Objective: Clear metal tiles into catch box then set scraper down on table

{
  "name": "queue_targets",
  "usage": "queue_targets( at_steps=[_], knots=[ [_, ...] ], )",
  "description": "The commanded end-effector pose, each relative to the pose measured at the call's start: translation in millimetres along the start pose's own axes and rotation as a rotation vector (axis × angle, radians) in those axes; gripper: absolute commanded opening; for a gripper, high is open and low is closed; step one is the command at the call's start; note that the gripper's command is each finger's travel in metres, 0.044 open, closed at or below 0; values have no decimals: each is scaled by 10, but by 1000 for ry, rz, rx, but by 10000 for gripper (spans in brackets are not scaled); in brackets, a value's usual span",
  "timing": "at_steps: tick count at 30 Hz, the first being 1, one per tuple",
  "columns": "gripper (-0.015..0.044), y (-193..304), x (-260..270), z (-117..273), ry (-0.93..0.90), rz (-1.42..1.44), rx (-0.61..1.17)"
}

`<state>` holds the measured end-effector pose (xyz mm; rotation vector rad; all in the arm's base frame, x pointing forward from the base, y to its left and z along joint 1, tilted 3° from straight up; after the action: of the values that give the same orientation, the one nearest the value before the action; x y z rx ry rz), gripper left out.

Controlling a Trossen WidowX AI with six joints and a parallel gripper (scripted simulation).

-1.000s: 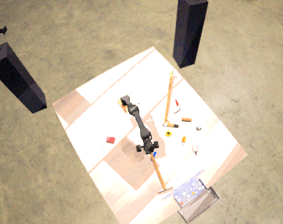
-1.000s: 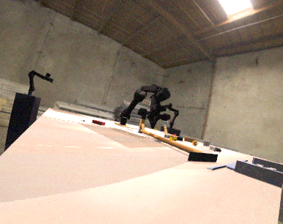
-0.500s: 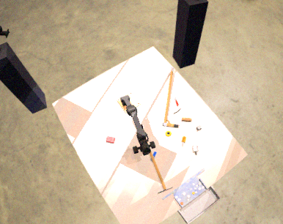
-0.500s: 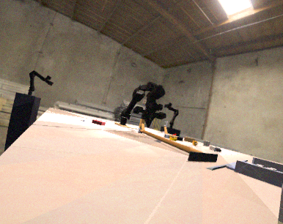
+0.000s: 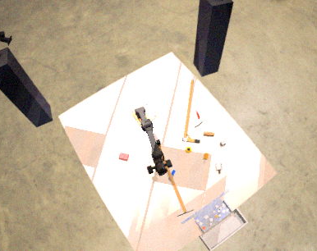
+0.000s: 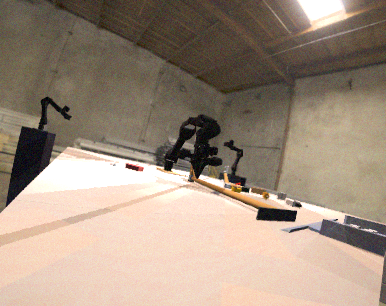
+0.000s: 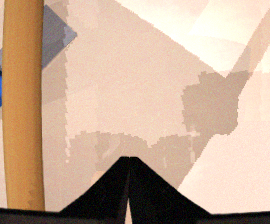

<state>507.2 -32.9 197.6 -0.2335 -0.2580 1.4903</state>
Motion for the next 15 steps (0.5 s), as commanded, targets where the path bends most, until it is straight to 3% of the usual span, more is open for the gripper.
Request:
queue_targets(
  at_steps=[1, 15],
  knots=[
    [0, 17, -2, -149, -2, 6, 16],
    [0, 28, 24, -283, -1, 8, 19]
  ],
)
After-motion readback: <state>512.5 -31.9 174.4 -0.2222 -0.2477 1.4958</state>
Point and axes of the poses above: the point midway between the two fingers, 35 mm back from their tips, its own z axis back along the fingers, its own x axis across the jaws, y = z × x, the point moved 10 cm from there along z, back along the fingers
